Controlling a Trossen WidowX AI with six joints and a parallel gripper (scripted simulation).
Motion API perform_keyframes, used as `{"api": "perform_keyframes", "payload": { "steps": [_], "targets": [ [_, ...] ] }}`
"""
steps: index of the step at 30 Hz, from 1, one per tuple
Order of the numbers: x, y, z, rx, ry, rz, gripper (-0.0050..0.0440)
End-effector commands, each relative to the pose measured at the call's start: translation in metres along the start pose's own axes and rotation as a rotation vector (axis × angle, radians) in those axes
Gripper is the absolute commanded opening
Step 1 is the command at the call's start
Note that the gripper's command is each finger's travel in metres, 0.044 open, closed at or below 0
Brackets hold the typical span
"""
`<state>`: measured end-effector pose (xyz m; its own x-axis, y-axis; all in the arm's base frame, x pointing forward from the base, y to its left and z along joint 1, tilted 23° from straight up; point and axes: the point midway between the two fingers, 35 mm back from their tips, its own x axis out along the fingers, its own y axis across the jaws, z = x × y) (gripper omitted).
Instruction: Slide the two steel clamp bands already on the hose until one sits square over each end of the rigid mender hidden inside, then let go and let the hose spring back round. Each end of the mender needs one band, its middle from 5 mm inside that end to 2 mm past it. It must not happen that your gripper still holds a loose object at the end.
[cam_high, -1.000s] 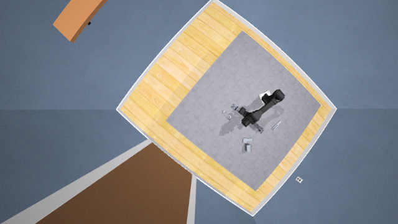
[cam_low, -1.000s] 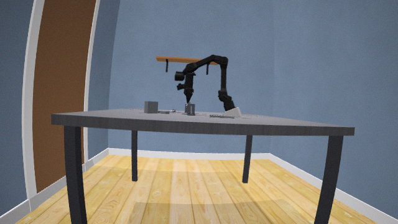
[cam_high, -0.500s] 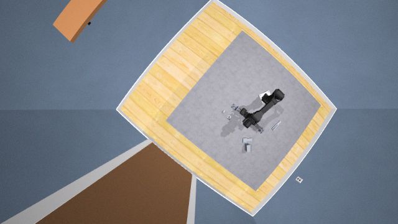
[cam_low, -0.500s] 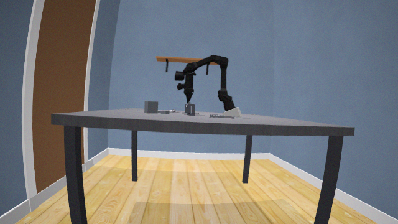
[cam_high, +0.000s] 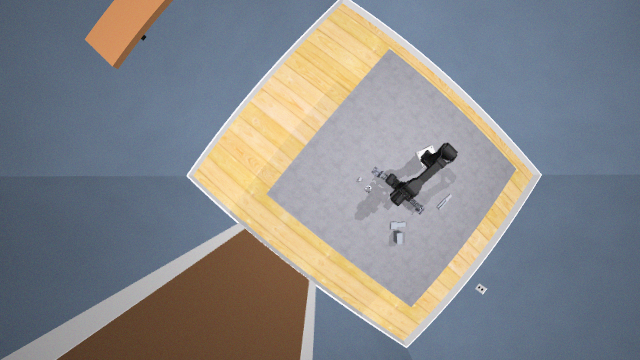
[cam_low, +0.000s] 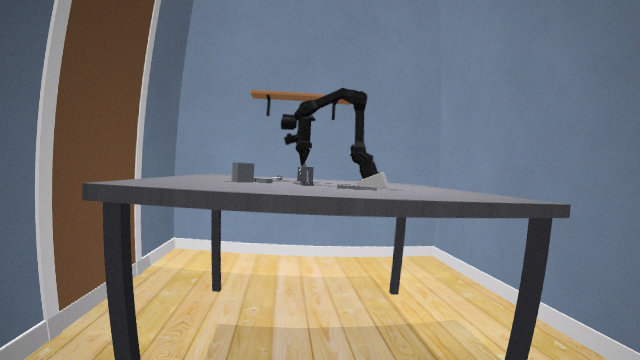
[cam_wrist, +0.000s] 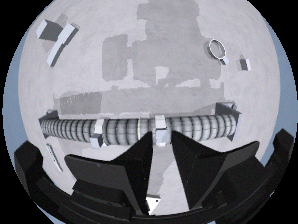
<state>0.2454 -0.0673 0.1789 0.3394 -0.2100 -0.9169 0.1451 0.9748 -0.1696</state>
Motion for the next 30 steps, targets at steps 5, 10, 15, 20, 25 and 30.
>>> {"api": "perform_keyframes", "payload": {
  "steps": [5, 10, 15, 20, 25, 30],
  "targets": [
    [-0.043, 0.0, 0.001, 0.0, -0.003, 0.0, 0.009],
    [-0.049, 0.0, 0.001, 0.0, -0.003, 0.0, 0.009],
    [-0.049, 0.0, 0.001, 0.0, -0.003, 0.0, 0.009],
    [-0.047, 0.001, 0.0, -0.002, 0.002, 0.005, 0.021],
    [-0.047, 0.001, 0.0, -0.002, 0.002, 0.005, 0.033],
    [-0.047, 0.001, 0.0, -0.002, 0.002, 0.005, 0.044]
  ]
}}
